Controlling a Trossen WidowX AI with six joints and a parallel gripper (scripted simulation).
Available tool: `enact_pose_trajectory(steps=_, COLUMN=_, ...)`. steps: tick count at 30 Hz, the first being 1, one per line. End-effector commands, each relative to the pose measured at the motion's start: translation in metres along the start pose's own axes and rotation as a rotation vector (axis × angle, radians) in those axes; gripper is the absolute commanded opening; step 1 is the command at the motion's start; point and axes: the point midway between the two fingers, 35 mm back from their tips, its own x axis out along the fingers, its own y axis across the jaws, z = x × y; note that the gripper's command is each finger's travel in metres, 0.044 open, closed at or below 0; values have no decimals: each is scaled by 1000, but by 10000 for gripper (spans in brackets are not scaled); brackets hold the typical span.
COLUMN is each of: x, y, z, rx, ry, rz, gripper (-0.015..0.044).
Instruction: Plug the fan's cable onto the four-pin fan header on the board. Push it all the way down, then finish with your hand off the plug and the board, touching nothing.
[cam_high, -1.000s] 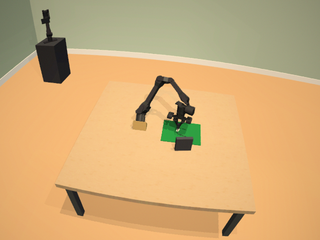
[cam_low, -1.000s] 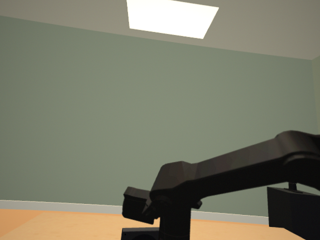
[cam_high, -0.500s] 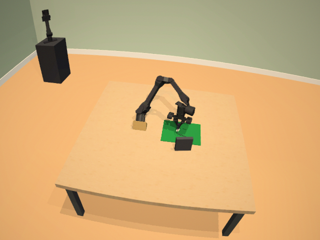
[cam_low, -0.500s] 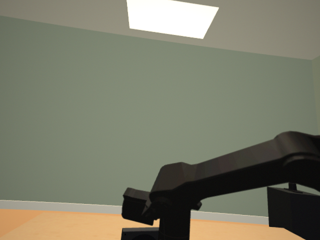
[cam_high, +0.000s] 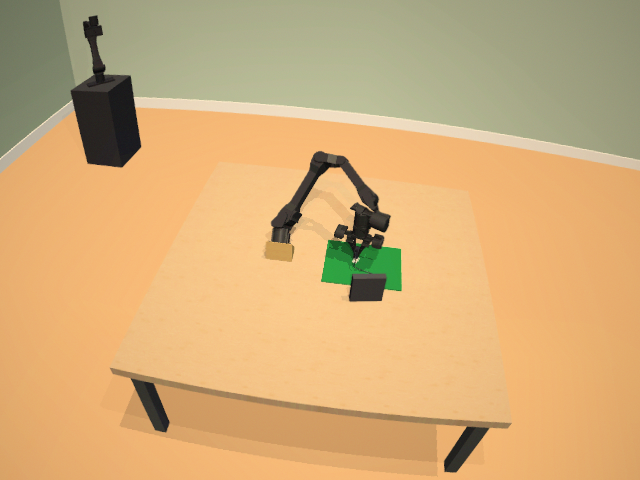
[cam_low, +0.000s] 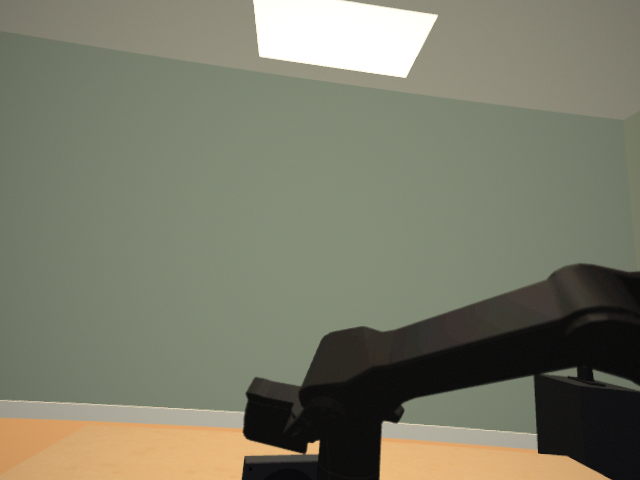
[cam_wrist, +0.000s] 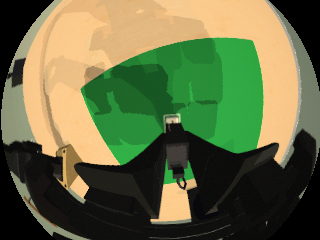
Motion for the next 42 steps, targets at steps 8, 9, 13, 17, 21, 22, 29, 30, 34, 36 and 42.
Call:
enact_pose_trajectory(steps=8, x=2, y=1, z=0, rx=5, ry=-5, rz=2, gripper=0)
enact_pose_trajectory(steps=9, x=2, y=1, z=0, rx=5, ry=-5, rz=2, gripper=0)
enact_pose_trajectory(steps=13, x=2, y=1, z=0, rx=5, ry=-5, rz=2, gripper=0)
enact_pose_trajectory(steps=17, x=2, y=1, z=0, rx=4, ry=-5, rz=2, gripper=0)
enact_pose_trajectory(steps=21, x=2, y=0, z=0, rx=4, ry=-5, rz=2, gripper=0)
enact_pose_trajectory(steps=22, x=2, y=0, z=0, rx=4, ry=-5, rz=2, gripper=0)
enact_pose_trajectory(steps=29, x=4, y=0, z=0, rx=4, ry=-5, rz=2, gripper=0)
enact_pose_trajectory(steps=30, x=5, y=0, z=0, rx=4, ry=-5, rz=2, gripper=0)
enact_pose_trajectory(steps=34, x=7, y=0, z=1, rx=4, ry=-6, rz=2, gripper=0)
enact_pose_trajectory(steps=36, x=8, y=0, z=1, rx=4, ry=-6, rz=2, gripper=0)
enact_pose_trajectory(steps=42, x=12, y=0, z=1, rx=4, ry=-6, rz=2, gripper=0)
